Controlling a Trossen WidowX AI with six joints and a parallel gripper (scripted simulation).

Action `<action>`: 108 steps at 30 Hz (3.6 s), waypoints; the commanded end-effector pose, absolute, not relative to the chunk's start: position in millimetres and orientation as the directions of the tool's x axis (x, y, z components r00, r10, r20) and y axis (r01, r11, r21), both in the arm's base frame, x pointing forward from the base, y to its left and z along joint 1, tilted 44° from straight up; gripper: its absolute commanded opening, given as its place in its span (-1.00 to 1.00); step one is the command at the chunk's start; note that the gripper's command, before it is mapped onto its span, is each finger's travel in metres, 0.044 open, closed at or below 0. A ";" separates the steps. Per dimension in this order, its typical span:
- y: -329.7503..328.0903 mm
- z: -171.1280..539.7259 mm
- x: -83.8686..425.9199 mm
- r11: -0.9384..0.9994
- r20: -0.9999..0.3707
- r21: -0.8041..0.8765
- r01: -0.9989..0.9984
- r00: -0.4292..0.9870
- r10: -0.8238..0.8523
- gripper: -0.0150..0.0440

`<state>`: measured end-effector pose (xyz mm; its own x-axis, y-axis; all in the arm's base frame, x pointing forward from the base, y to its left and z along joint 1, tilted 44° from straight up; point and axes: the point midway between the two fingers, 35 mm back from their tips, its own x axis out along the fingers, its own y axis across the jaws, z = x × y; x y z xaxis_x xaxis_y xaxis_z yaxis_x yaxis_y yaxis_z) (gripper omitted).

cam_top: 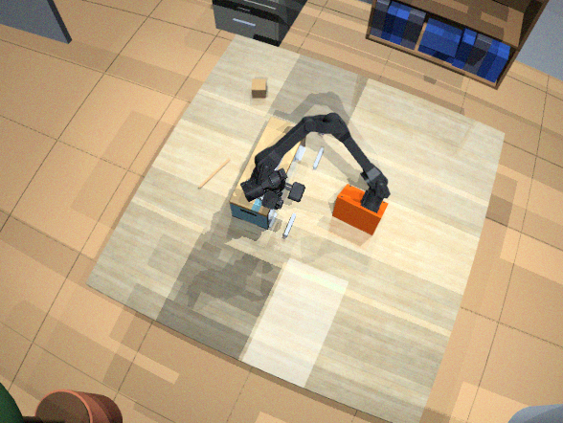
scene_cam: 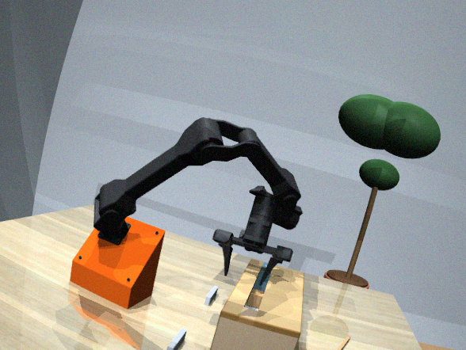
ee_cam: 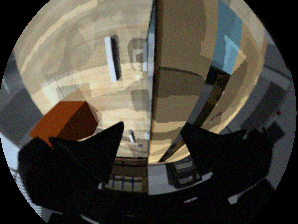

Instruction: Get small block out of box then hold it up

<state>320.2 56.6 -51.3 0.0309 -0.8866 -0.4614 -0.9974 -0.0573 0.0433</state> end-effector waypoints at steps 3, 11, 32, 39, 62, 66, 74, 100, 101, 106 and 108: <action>46.7 -60.7 317.1 -0.055 -0.453 0.055 -0.997 0.024 -0.891 0.86; 39.7 -68.0 315.1 -0.055 -0.452 0.055 -0.997 0.024 -0.892 0.86; 20.4 -42.3 319.6 -0.055 -0.457 0.046 -0.997 0.028 -0.889 0.86; 11.8 -34.1 320.6 -0.055 -0.457 0.046 -0.997 0.028 -0.889 0.86; -16.7 -7.2 323.7 -0.055 -0.455 0.047 -0.997 0.028 -0.890 0.86; -21.6 -2.6 324.2 -0.055 -0.455 0.047 -0.997 0.028 -0.890 0.86; -31.5 6.8 325.3 -0.055 -0.454 0.047 -0.997 0.028 -0.890 0.86; -63.1 37.1 328.9 -0.055 -0.453 0.047 -0.997 0.028 -0.891 0.86; -64.3 38.2 329.0 -0.055 -0.453 0.047 -0.997 0.028 -0.891 0.86; -68.0 41.9 329.4 -0.055 -0.452 0.047 -0.997 0.028 -0.891 0.86; -70.4 44.1 329.7 -0.055 -0.452 0.047 -0.997 0.028 -0.891 0.86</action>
<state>330.3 -63.7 39.9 0.0336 -0.8893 -0.4560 -0.9968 -0.0629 0.0491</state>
